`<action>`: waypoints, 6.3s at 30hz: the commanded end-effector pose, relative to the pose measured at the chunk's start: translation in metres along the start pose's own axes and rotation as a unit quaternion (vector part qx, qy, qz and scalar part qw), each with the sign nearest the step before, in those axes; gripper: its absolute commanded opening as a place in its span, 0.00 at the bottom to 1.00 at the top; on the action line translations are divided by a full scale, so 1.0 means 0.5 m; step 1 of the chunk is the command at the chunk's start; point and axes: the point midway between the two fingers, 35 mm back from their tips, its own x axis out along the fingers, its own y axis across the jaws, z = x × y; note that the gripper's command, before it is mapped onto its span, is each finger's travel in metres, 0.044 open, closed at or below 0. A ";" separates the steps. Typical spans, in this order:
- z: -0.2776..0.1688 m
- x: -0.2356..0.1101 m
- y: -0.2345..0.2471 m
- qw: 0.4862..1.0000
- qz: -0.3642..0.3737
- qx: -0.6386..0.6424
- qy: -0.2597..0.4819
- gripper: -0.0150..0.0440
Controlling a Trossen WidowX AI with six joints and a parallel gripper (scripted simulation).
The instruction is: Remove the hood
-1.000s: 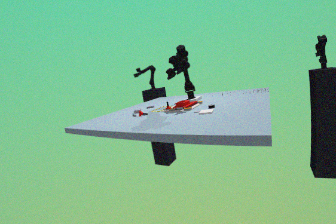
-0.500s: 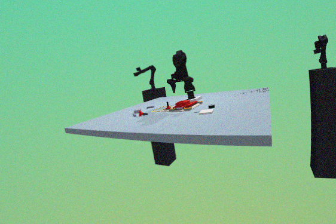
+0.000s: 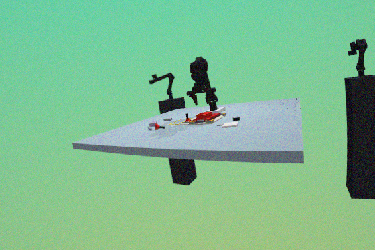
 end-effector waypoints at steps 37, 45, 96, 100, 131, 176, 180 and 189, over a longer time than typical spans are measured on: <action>0.000 0.059 0.001 1.000 0.002 -0.004 0.005 1.00; 0.000 0.071 0.000 1.000 0.002 -0.004 0.005 1.00; 0.000 0.130 -0.002 1.000 0.002 -0.004 0.005 1.00; 0.000 0.133 -0.002 1.000 0.002 -0.004 0.005 1.00; 0.000 0.125 -0.003 1.000 0.000 -0.001 0.005 0.25; 0.002 0.018 -0.002 1.000 0.001 -0.001 0.005 0.25; 0.001 -0.008 -0.003 1.000 0.001 -0.001 0.005 0.25; 0.010 0.005 -0.053 1.000 0.000 -0.002 0.006 0.25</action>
